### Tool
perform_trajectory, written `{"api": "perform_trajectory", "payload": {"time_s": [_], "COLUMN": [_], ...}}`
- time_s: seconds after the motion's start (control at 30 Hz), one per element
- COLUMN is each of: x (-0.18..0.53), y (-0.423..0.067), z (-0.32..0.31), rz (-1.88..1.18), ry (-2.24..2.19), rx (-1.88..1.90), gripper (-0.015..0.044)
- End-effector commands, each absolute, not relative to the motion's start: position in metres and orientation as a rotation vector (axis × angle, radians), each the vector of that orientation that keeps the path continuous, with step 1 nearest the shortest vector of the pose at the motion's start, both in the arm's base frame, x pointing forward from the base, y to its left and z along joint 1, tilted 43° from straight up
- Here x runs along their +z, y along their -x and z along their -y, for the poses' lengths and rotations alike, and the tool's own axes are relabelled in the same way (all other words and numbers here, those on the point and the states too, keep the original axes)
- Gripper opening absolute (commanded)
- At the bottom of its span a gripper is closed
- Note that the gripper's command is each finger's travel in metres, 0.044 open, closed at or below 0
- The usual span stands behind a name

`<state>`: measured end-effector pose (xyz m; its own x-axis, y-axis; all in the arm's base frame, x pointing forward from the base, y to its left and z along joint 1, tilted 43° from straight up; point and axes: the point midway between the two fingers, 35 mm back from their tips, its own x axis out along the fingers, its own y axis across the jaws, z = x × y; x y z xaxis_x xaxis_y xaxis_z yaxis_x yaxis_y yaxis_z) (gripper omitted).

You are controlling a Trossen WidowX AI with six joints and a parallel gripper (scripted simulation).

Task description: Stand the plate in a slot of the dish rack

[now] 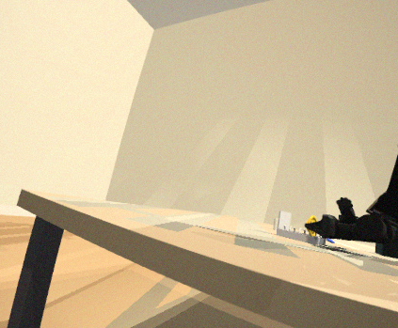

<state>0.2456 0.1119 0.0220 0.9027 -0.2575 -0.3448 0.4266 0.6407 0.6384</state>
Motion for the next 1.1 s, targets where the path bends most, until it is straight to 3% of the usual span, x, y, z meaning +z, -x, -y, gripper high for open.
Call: {"api": "perform_trajectory", "payload": {"time_s": [0.0,0.13,0.63,1.07], "x": [0.022,0.022,0.022,0.052], "y": [-0.245,-0.245,-0.246,-0.253], "z": [-0.111,-0.111,-0.112,-0.092], "rz": [-0.234,-0.234,-0.231,-0.242], "ry": [-0.777,-0.777,-0.784,-0.787], "rx": [-0.394,-0.394,-0.394,-0.405], "gripper": [0.0000,0.0000,0.0394,0.0400]}}
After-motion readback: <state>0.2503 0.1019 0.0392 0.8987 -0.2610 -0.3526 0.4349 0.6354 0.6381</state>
